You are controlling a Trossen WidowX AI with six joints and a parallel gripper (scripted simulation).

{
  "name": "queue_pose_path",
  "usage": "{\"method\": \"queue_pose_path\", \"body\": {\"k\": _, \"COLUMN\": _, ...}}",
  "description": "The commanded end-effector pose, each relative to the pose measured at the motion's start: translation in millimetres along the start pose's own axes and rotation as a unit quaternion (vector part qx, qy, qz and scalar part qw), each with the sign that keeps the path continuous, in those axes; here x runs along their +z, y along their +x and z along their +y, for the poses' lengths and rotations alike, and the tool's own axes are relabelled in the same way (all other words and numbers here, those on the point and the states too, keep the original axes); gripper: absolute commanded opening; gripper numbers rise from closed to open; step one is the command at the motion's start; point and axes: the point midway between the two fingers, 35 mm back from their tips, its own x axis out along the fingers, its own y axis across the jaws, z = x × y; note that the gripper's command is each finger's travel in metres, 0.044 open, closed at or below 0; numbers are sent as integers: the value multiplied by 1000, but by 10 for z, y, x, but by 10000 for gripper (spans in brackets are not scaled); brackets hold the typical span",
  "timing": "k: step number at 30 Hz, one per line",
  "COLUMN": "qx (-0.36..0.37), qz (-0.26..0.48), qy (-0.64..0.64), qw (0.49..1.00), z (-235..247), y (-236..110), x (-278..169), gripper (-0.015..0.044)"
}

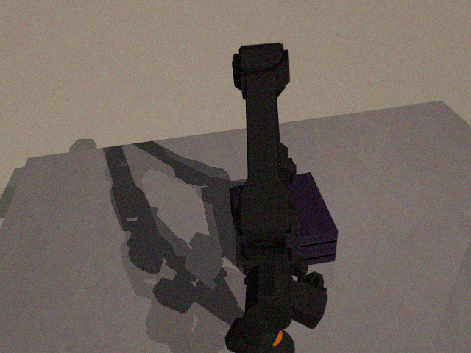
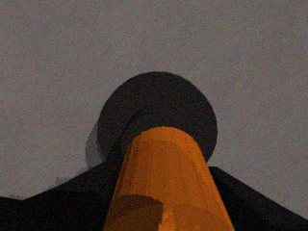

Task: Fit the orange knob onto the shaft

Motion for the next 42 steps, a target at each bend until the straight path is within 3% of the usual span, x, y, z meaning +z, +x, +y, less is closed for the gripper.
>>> {"method": "queue_pose_path", "body": {"k": 1, "qx": -1, "qz": -2, "qy": -6, "qw": 1000, "z": -1, "y": 6, "x": 7, "gripper": 0}}
{"method": "queue_pose_path", "body": {"k": 42, "qx": -1, "qz": -2, "qy": -6, "qw": 1000, "z": 12, "y": -5, "x": 0, "gripper": 0}}
